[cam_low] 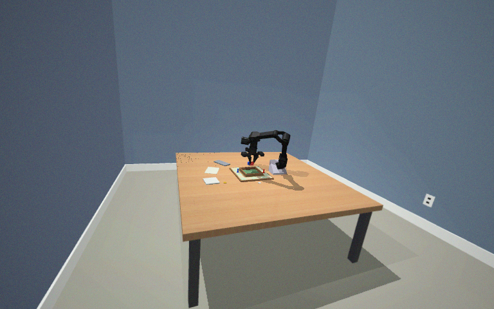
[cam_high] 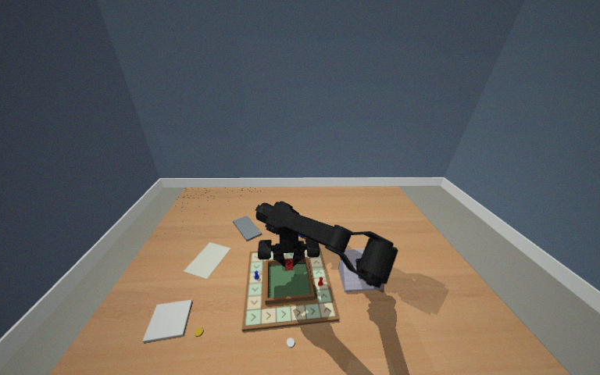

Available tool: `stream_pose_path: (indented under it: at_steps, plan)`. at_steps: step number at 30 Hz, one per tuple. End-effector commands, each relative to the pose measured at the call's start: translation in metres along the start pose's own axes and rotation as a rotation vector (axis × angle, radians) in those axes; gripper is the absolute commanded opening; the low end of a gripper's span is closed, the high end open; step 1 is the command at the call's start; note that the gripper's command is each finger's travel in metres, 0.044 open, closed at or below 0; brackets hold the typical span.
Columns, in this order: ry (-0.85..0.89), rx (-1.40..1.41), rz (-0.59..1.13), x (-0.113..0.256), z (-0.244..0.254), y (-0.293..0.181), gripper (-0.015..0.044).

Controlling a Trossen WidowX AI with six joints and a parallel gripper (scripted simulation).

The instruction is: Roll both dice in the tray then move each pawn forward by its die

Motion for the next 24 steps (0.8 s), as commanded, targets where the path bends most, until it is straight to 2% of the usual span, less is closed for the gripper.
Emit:
stream_pose_path:
  at_steps: [1,12,24]
  plan:
    - [-0.038,-0.001,-0.080,-0.005,-0.001,-0.005,0.0000]
    - [-0.097,-0.002,-0.436,-0.019,-0.005,-0.023,0.0000]
    - [0.012,-0.007,-0.805,-0.033,-0.011,-0.041,0.0000]
Point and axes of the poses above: the point midway between the two fingers, 35 mm back from their tips, its own x axis back along the fingers, its own z axis across the jaws, y = z × x, the point moved 6 cm from there along x, back along the fingers, and after that the axes turned 1 degree about -x, right-handed, at the moved point
